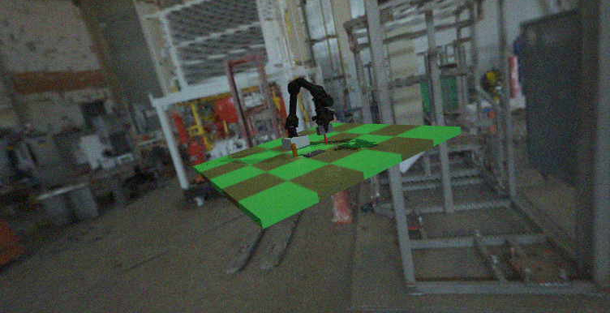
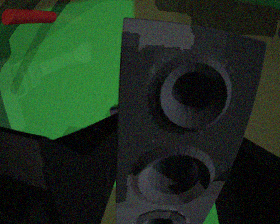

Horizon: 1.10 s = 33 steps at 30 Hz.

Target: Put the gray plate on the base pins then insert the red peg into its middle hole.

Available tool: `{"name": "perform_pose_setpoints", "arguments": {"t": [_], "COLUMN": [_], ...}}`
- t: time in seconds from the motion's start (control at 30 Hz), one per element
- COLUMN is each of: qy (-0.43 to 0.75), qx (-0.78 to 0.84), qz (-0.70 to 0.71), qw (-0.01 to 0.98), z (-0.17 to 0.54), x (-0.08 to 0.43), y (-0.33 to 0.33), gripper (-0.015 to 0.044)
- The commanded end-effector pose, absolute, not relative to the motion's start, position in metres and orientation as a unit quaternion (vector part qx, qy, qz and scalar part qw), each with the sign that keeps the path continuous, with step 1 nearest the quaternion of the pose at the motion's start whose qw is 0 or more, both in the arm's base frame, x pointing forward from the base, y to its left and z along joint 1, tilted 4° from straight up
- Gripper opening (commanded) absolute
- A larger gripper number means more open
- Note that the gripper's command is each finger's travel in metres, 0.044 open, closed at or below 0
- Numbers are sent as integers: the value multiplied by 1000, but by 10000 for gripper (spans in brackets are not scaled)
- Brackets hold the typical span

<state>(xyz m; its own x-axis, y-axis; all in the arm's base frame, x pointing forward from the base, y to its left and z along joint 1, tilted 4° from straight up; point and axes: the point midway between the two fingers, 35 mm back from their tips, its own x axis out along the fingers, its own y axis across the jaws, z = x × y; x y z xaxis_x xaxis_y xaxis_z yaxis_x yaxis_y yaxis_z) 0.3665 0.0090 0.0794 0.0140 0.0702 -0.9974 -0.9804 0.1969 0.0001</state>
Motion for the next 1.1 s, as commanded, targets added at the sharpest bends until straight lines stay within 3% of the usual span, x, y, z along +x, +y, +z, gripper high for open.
{"name": "perform_pose_setpoints", "arguments": {"t": [0.0,1.07], "qy": [525,490], "qx": [-436,-479], "qz": [469,508], "qw": [560,522], "z": [71,18], "x": [365,338], "y": [-1,-84], "gripper": [0,0]}}
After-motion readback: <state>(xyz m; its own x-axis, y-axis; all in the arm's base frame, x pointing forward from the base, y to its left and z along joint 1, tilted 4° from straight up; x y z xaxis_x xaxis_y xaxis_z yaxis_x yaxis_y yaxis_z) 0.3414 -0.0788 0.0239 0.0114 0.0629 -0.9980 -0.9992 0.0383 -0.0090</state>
